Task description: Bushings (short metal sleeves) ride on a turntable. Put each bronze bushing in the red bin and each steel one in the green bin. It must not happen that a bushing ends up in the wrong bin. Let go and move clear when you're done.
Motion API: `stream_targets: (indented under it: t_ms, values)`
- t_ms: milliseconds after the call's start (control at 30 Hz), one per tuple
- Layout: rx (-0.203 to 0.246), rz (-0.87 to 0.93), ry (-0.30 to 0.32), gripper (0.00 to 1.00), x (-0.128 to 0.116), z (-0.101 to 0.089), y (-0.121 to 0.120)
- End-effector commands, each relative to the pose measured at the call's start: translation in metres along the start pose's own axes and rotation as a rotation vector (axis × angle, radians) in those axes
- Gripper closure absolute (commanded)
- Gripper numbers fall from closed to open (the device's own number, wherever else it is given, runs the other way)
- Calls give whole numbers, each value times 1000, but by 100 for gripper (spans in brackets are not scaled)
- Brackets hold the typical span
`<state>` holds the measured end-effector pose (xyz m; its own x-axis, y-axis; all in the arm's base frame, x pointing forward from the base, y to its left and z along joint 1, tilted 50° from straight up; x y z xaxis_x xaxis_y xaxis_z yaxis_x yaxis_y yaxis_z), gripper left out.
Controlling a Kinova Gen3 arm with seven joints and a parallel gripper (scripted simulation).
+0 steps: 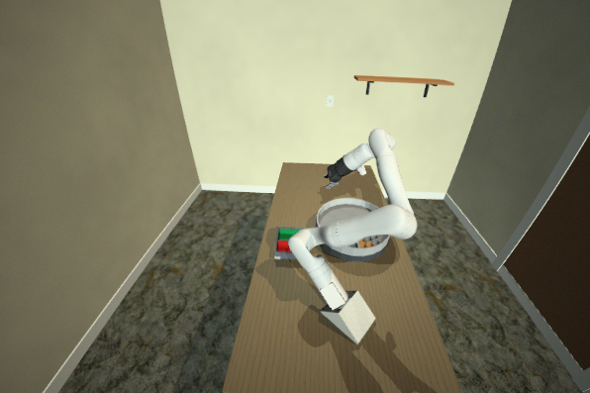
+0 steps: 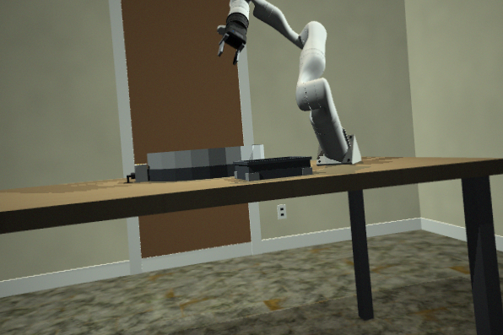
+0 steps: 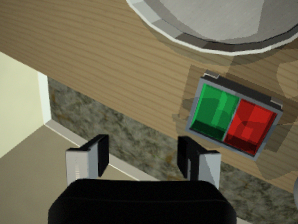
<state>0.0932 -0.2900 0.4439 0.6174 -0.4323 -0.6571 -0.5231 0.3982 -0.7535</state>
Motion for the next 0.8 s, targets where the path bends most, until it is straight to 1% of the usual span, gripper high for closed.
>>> stream_targets:
  t_ms: [0, 67, 133, 200, 267, 300, 333, 433, 533, 567, 633, 667, 767]
  values:
    - [-70, -1, 88, 0, -13, 5, -13]
    - [-70, -1, 88, 0, -13, 5, -13]
    - [-146, 7, 188, 0, -19, 7, -18]
    - [-146, 7, 188, 0, -19, 7, -18]
    - [-221, 14, 287, 0, -26, 9, -24]
    - [-251, 18, 326, 0, -28, 10, -25]
    - [-259, 18, 336, 0, -29, 11, -26]
    - [-259, 18, 336, 0, -29, 11, -26]
    - [-370, 29, 483, 0, -38, 17, -33]
    - [-372, 29, 485, 0, -38, 17, -33]
    - [-441, 37, 577, 0, -43, 22, -37]
    - [-448, 37, 584, 0, -43, 23, -38]
    - [-448, 37, 584, 0, -43, 23, -38]
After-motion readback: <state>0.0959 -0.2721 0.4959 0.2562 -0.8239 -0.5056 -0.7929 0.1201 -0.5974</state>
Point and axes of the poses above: the point where the finger pads meet when closed, its own z axis out along the fingers, its own y axis across the jaws, x = y × z, the point moved 7 cm from there along -z, back along the fingers, and after that the axes turned 6 degrees about z, right-handed, at the moved point
